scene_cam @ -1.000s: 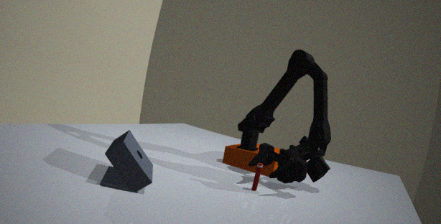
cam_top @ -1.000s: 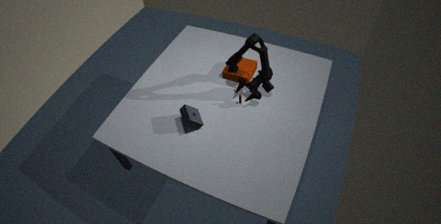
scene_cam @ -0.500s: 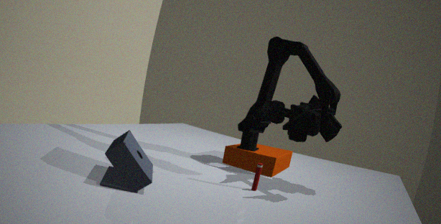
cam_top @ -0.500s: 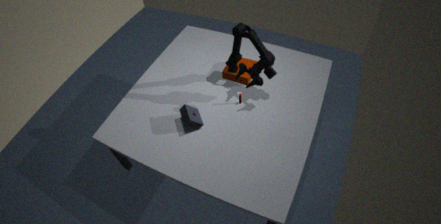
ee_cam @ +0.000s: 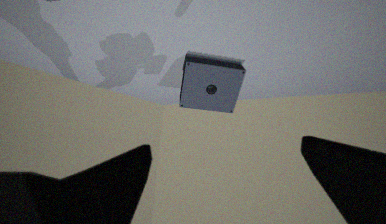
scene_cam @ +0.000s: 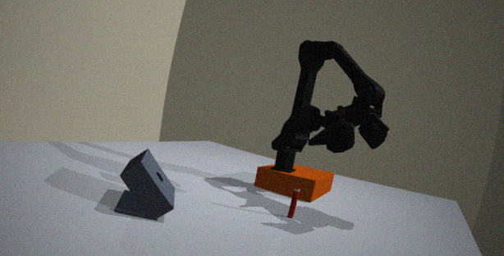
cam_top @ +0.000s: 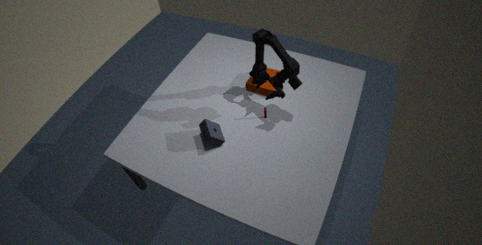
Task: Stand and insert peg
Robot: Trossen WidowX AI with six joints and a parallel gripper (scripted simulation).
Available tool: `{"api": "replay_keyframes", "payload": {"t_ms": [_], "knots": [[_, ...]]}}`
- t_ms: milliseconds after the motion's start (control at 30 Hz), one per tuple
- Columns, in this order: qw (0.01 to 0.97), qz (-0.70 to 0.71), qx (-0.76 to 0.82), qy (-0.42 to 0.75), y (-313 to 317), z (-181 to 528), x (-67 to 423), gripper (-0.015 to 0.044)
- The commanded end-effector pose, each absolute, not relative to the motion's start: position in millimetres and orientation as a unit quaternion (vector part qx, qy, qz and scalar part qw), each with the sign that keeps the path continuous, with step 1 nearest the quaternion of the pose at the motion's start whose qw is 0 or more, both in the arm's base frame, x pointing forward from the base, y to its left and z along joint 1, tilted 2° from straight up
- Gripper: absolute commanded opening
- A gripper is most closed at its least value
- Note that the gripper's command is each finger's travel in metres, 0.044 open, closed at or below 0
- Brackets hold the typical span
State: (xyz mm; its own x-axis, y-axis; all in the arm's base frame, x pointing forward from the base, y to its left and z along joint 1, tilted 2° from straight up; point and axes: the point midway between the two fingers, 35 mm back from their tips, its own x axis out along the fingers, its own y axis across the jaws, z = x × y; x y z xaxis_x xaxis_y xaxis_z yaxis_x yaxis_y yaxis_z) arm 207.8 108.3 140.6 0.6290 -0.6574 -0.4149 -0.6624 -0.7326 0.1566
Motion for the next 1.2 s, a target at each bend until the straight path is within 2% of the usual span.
{"api": "replay_keyframes", "payload": {"t_ms": [0,533,1167], "knots": [[0.015,0.276,-0.879,0.389,101,132,207,0.044],[0.084,0.499,-0.759,0.409,89,94,205,0.044],[0.227,0.665,-0.668,0.244,108,87,232,0.044]]}}
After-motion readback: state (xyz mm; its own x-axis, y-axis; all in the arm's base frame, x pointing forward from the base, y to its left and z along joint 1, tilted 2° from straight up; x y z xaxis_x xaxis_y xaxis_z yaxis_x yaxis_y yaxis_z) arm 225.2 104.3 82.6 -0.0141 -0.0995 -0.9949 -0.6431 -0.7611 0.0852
